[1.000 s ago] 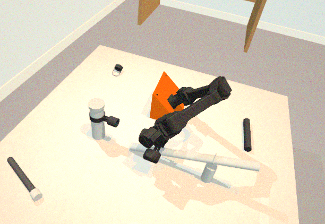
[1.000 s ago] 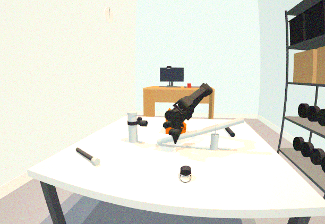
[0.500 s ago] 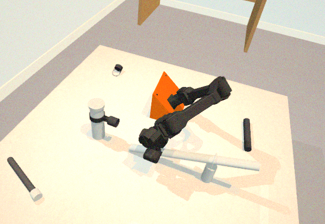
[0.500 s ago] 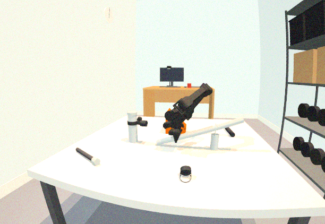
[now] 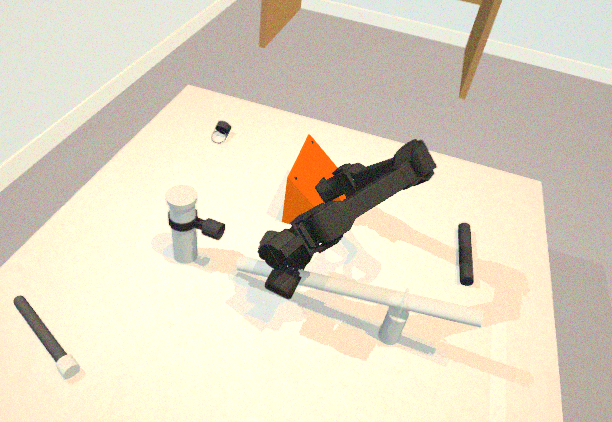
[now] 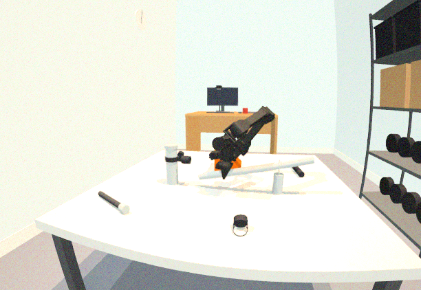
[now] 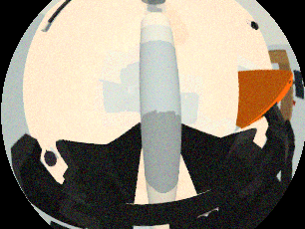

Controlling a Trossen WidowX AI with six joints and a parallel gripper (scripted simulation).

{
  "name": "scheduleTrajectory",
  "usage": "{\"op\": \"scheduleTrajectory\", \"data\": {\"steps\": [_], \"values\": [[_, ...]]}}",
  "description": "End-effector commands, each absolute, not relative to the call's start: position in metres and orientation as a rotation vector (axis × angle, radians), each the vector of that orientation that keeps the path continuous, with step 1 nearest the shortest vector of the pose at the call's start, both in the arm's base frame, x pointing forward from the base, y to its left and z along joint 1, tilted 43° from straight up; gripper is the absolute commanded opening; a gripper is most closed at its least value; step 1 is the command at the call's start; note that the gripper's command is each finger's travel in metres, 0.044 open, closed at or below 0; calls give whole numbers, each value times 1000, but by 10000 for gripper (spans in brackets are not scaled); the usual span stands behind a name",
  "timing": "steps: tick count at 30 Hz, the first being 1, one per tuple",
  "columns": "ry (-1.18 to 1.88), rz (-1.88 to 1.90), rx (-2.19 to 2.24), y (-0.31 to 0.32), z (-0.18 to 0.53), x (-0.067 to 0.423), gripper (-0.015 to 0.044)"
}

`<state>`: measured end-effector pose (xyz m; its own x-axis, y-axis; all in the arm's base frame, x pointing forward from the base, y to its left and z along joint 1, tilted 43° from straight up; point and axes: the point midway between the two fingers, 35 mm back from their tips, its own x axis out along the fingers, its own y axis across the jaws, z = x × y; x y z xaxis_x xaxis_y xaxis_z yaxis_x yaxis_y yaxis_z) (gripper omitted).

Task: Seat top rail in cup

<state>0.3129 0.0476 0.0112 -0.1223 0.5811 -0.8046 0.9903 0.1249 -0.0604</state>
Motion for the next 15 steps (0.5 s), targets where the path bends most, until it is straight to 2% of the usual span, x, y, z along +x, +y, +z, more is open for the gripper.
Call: {"op": "scheduleTrajectory", "data": {"steps": [1,5,15], "values": [[1687,-901,1464,16,22,319,0],[1627,-964,1401,-9,30,318,0],[1634,-963,1406,-7,29,317,0]]}}
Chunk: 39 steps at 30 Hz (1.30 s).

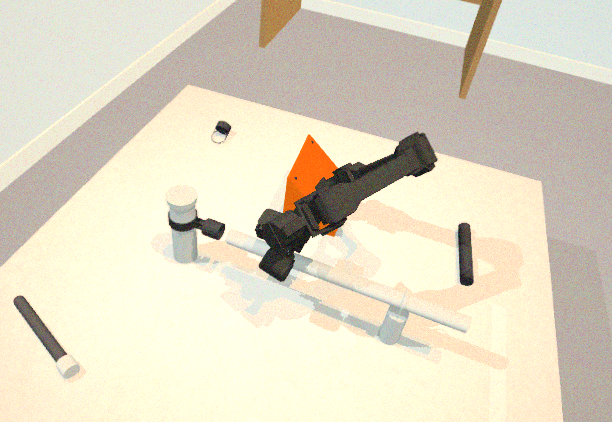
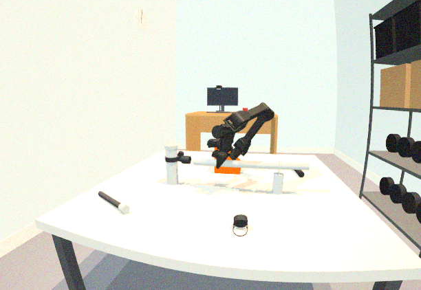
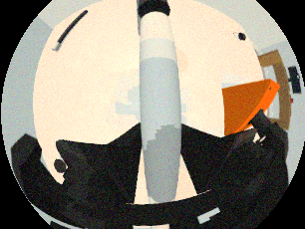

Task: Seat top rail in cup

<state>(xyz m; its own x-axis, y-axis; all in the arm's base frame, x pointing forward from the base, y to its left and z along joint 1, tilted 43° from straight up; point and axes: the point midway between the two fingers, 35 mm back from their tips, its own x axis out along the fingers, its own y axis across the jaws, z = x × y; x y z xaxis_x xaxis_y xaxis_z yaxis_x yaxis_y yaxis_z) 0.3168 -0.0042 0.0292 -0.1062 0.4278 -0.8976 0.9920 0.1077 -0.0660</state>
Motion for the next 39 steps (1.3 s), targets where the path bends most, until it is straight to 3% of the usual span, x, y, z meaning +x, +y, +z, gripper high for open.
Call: {"op": "scheduleTrajectory", "data": {"steps": [1,39], "values": [[1639,-961,1411,-5,29,317,0],[1653,-957,1413,-22,22,320,0]]}}
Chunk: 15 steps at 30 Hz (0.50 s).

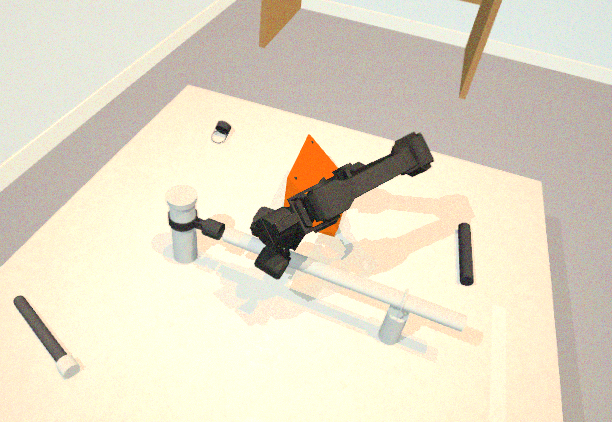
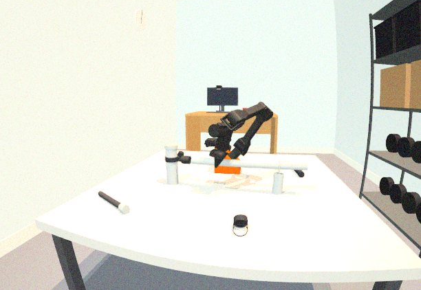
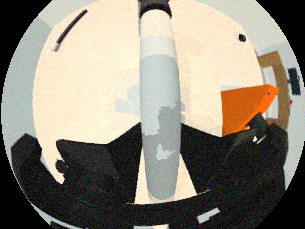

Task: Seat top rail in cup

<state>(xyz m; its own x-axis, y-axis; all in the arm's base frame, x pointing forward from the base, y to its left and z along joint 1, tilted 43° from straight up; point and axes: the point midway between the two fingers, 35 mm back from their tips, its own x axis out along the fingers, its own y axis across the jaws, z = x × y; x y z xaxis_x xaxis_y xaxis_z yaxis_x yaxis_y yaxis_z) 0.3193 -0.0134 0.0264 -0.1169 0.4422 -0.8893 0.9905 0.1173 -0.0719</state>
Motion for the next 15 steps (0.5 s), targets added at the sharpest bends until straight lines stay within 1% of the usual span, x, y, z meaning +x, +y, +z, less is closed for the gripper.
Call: {"op": "scheduleTrajectory", "data": {"steps": [1,15], "values": [[1654,-957,1413,-22,21,320,0],[1661,-955,1413,-26,15,319,0]]}}
